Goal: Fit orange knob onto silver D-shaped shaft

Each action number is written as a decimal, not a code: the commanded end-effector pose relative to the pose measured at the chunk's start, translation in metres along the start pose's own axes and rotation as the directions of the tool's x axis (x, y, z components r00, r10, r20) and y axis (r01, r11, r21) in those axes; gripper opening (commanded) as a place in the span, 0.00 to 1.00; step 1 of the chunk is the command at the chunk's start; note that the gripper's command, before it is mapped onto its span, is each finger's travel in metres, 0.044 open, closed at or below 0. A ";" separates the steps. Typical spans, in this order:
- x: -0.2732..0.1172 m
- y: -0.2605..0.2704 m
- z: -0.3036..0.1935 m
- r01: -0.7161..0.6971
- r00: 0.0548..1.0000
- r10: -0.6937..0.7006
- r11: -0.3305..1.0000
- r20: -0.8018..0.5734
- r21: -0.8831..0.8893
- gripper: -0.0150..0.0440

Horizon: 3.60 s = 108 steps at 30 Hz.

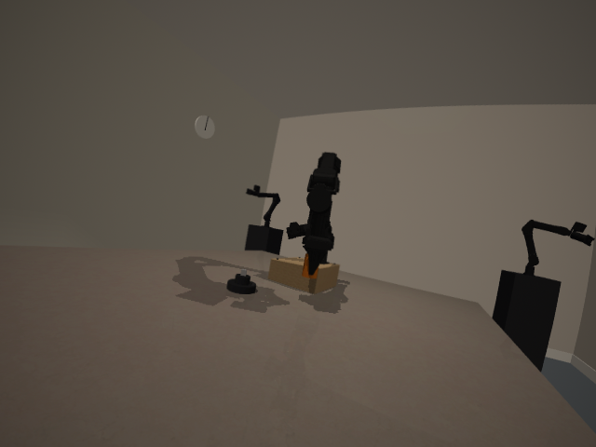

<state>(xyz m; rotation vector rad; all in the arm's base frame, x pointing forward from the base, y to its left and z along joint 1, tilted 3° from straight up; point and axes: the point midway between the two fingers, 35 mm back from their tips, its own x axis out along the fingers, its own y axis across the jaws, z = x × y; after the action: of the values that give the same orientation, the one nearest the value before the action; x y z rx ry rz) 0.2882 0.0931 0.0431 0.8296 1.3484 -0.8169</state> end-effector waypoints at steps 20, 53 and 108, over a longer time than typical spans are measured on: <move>0.084 0.003 0.000 0.038 0.999 -0.038 0.999 0.006 0.004 0.25; 0.025 0.008 -0.001 0.038 0.999 -0.038 0.999 0.005 0.003 0.88; 0.074 0.004 0.000 0.038 0.999 -0.038 0.999 0.006 0.004 1.00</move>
<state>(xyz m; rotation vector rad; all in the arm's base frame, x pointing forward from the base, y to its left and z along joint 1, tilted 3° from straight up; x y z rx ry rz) 0.2978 0.0947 -0.0240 0.8162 1.3561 -0.8474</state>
